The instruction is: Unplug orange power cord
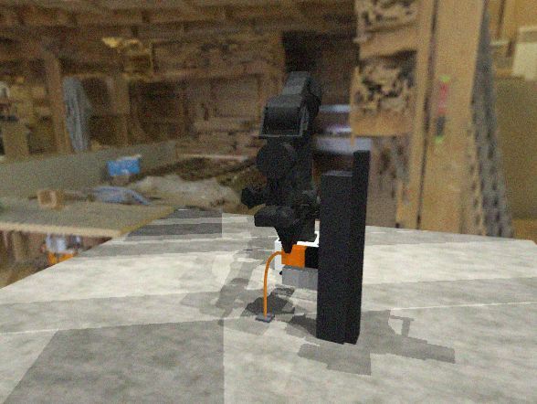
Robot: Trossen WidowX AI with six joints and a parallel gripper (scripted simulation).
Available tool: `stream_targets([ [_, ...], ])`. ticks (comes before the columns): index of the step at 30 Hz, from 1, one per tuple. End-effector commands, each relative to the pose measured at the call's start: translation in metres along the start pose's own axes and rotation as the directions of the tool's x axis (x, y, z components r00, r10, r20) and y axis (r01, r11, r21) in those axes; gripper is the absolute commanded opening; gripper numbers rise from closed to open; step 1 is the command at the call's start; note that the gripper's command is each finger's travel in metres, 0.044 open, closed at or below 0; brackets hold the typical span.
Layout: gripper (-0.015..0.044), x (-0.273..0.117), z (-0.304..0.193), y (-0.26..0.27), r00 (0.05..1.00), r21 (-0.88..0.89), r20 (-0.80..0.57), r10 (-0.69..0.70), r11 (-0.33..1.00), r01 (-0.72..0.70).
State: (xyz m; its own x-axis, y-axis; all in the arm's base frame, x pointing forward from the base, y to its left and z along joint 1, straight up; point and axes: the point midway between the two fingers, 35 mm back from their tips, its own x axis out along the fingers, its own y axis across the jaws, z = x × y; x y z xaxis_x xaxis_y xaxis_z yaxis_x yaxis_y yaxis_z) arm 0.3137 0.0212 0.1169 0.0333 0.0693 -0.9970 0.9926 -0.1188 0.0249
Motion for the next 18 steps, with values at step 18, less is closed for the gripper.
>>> stream_targets([
  [18,0.0079,-0.004,0.048,-0.001,0.997,0.039,0.075,0.000,0.999,-0.003],
])
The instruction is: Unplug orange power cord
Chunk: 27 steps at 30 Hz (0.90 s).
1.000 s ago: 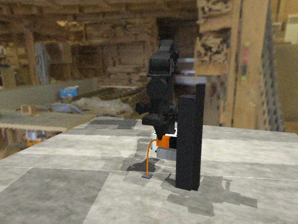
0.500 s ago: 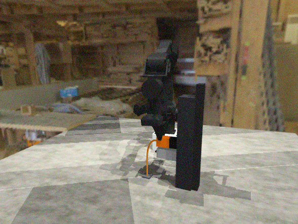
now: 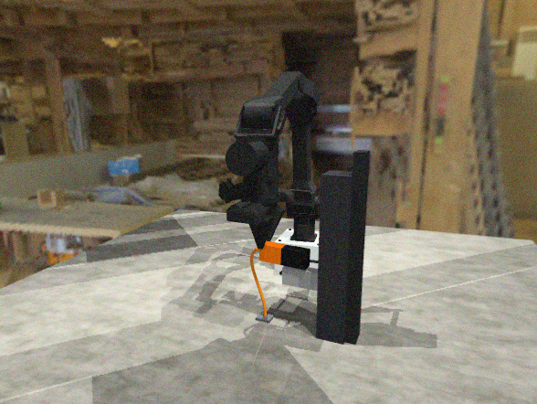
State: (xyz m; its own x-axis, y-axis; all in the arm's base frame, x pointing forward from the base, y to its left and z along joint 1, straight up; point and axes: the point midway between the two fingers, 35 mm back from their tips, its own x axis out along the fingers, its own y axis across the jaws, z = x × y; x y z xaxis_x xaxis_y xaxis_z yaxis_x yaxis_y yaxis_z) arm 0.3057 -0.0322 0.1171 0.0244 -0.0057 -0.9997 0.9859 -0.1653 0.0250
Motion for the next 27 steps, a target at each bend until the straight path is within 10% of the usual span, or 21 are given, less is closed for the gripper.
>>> stream_targets([
  [1,0.0105,0.000,-0.006,0.000,1.000,-0.008,-0.001,0.000,1.000,0.000],
  [14,0.0440,-0.004,0.014,0.002,1.000,-0.008,0.001,0.000,1.000,0.000],
  [27,0.0440,-0.012,0.054,0.000,1.000,-0.008,0.004,0.000,1.000,0.000],
])
